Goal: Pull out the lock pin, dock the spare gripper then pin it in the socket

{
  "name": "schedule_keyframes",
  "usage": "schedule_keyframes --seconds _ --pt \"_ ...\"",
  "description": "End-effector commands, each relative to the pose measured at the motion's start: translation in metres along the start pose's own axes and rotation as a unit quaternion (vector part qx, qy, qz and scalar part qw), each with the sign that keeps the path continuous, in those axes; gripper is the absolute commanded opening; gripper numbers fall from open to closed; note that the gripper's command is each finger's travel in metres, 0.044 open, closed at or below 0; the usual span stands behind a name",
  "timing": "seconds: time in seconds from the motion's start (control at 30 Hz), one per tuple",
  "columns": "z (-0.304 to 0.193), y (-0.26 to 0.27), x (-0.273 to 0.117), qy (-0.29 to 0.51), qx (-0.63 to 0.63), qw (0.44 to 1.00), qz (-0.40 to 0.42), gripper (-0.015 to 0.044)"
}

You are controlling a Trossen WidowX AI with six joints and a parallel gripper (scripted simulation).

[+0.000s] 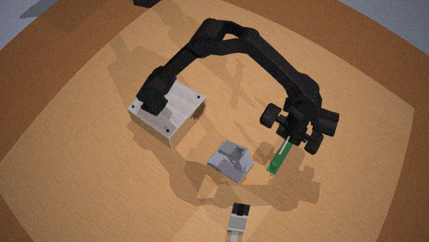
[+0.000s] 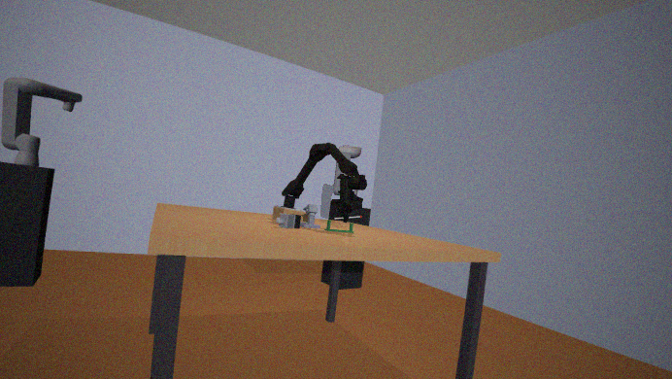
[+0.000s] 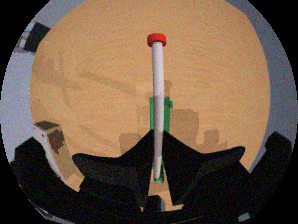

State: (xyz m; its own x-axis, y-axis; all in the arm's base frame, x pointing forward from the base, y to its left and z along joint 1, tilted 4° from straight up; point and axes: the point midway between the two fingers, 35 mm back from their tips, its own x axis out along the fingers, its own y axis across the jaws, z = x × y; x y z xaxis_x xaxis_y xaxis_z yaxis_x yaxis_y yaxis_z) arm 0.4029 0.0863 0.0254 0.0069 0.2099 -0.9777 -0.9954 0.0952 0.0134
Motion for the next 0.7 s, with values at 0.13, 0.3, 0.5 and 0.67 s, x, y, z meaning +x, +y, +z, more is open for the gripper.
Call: schedule_keyframes --seconds 0.13,0.3,0.5,0.67 --pt "-0.022 -0.003 -0.011 0.001 0.001 1.000 -0.001 0.0000" --pt "-0.037 -0.004 -0.018 0.001 0.001 1.000 -0.001 0.0000" --pt "-0.049 -0.004 -0.025 0.001 0.002 1.000 -0.002 0.0000" --pt "-0.050 -0.004 -0.020 0.002 0.001 1.000 -0.001 0.0000"
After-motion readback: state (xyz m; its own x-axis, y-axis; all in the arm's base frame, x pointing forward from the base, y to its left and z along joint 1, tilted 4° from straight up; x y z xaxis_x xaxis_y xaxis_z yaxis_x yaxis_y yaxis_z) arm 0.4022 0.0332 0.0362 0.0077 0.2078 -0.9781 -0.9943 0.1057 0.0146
